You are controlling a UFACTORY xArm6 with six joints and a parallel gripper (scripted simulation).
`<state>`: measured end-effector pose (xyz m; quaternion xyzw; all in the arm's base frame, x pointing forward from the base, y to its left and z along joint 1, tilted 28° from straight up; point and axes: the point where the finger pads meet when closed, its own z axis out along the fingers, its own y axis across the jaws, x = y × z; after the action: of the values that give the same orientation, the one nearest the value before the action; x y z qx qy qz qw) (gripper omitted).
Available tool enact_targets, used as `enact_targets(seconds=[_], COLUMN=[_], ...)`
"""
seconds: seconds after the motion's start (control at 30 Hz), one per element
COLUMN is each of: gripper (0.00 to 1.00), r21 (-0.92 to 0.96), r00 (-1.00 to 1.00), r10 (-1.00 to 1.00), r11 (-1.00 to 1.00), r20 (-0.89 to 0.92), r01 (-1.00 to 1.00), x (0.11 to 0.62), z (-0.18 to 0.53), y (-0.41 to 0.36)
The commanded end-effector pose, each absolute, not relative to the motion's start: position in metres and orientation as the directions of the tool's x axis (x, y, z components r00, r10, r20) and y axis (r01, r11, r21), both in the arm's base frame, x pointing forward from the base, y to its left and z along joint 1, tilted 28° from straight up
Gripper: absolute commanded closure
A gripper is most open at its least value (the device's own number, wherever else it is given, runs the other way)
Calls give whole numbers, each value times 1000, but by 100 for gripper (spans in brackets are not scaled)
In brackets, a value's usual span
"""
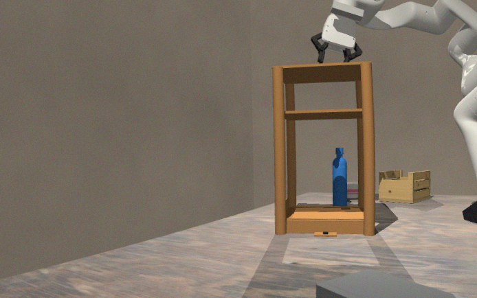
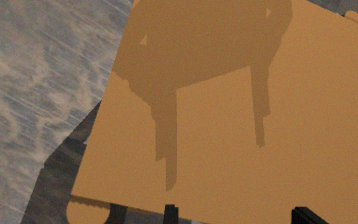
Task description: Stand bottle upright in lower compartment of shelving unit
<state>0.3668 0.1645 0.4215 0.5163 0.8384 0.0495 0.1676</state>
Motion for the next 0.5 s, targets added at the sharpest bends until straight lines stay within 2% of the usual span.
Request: enact_targets(seconds=[0.0, 0.47], gripper=[29, 29], r21=[272, 305], r00=[-443, -545], r10=[873, 830], r11=[485, 552], r20=[-204, -116], r01=[831, 776], x=[356, 310], z=[422, 422], y=[189, 258])
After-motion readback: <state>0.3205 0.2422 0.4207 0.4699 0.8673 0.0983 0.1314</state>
